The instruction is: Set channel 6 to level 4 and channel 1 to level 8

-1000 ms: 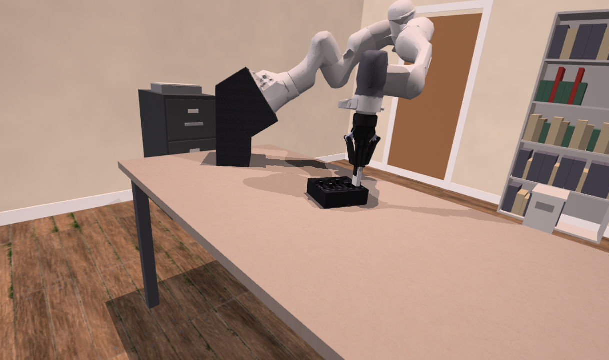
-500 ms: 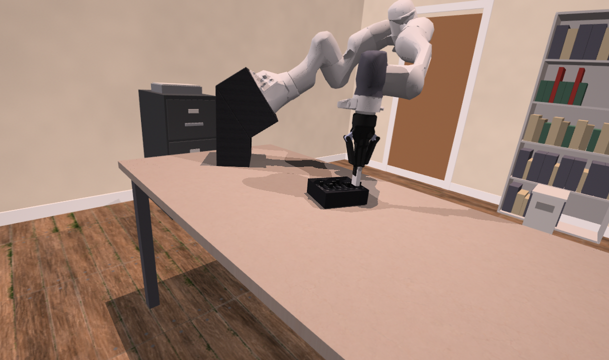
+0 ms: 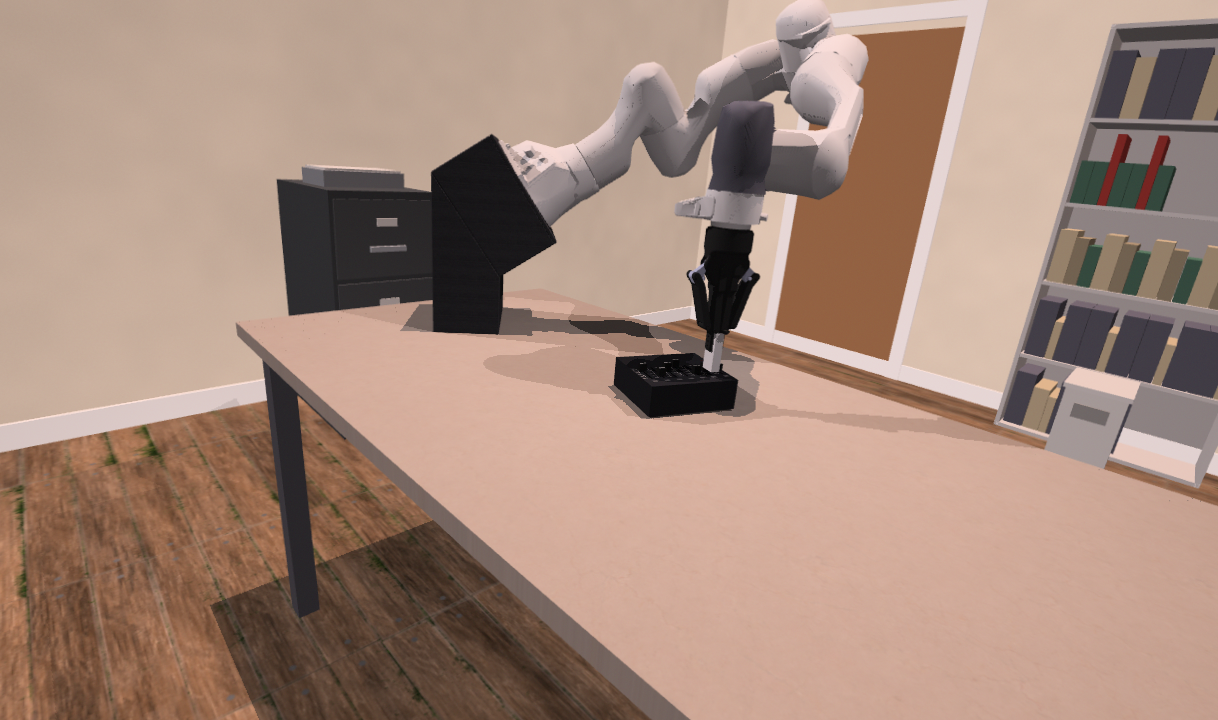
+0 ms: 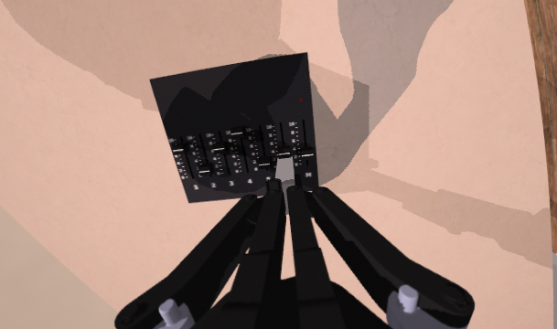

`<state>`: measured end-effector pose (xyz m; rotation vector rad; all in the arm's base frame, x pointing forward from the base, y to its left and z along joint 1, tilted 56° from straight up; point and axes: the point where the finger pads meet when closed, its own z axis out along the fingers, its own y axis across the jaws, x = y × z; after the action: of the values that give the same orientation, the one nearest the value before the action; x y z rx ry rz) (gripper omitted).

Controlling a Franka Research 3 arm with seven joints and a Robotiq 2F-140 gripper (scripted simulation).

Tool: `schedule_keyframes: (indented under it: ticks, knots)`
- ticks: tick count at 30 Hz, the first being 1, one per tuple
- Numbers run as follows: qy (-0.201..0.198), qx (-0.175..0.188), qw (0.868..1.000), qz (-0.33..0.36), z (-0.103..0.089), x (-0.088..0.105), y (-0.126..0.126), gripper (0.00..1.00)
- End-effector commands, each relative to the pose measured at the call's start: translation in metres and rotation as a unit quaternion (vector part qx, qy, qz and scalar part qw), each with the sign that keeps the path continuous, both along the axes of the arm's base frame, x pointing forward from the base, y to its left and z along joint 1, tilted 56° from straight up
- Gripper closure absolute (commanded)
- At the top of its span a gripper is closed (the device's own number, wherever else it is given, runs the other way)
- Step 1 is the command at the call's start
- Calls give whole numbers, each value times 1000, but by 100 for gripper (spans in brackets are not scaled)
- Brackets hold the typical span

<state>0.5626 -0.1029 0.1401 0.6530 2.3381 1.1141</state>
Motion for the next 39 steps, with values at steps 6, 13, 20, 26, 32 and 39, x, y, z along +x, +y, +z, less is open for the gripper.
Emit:
schedule_keyframes:
  ticks: [6,13,20,26,32,39]
  knots:
    - [-1,-1,1000,3,-1,0,3,100]
    - [-1,-1,1000,3,0,1,1,100]
    - [-1,-1,1000,3,0,4,0,100]
    - [-1,-1,1000,3,1,4,-1,100]
    - [-1,-1,1000,3,4,1,-4,100]
    - [-1,-1,1000,3,11,-7,-12,100]
